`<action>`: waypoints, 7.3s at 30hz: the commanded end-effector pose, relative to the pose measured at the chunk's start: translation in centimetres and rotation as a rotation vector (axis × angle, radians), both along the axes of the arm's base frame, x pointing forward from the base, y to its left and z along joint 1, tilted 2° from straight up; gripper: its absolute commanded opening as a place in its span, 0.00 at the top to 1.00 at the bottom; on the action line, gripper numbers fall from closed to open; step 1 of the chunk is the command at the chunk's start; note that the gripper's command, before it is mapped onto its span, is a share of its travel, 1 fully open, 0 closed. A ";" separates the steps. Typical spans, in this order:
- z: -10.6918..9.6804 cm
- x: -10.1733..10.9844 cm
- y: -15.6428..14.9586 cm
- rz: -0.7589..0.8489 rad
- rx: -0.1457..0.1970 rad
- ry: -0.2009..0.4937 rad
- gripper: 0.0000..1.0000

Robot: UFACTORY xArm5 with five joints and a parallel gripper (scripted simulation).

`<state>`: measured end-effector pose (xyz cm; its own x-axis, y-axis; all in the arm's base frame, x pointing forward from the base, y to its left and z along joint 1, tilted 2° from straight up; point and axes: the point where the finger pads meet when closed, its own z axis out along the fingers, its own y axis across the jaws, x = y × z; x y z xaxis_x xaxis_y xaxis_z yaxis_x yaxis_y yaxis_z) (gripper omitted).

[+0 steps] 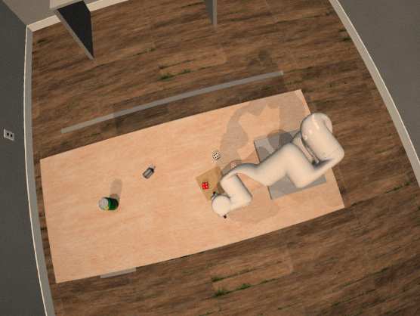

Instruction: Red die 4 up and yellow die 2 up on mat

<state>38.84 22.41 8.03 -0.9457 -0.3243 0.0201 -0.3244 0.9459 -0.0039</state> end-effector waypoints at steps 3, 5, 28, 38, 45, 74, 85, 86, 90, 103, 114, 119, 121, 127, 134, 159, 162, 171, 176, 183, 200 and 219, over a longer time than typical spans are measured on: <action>0.1 -0.6 1.4 0.180 0.005 -0.003 0.73; 0.1 -0.8 1.6 0.215 0.005 -0.003 0.73; 0.0 -1.0 1.8 0.243 0.109 -0.217 0.73; -0.1 -1.1 1.8 0.233 0.203 -0.409 0.73; -0.2 -1.2 1.8 0.223 0.282 -0.567 0.73; -0.2 -1.4 1.6 0.190 0.492 -0.971 0.73; -0.7 -1.4 1.7 0.191 0.493 -0.972 0.73; -0.9 -1.5 1.7 0.191 0.493 -0.972 0.73; -1.9 -1.5 1.7 0.191 0.494 -0.971 0.73; -5.6 -1.6 1.8 0.192 0.496 -0.970 0.73; -7.2 -1.6 1.8 0.193 0.497 -0.970 0.73; -7.2 -1.6 1.8 0.193 0.497 -0.970 0.73; -7.2 -1.6 1.8 0.193 0.497 -0.970 0.73; -7.2 -1.6 1.8 0.193 0.497 -0.970 0.73; -7.2 -1.6 1.8 0.193 0.497 -0.970 0.73; -7.4 -1.6 1.8 0.193 0.497 -0.970 0.73; -7.5 -1.7 1.8 0.193 0.497 -0.970 0.73; -7.9 -1.7 1.8 0.193 0.498 -0.970 0.73; -8.0 -1.7 1.8 0.193 0.498 -0.970 0.73; -8.0 -1.7 1.8 0.193 0.498 -0.970 0.73; -8.0 -1.7 1.8 0.193 0.498 -0.970 0.73; -8.0 -1.7 1.8 0.193 0.498 -0.970 0.61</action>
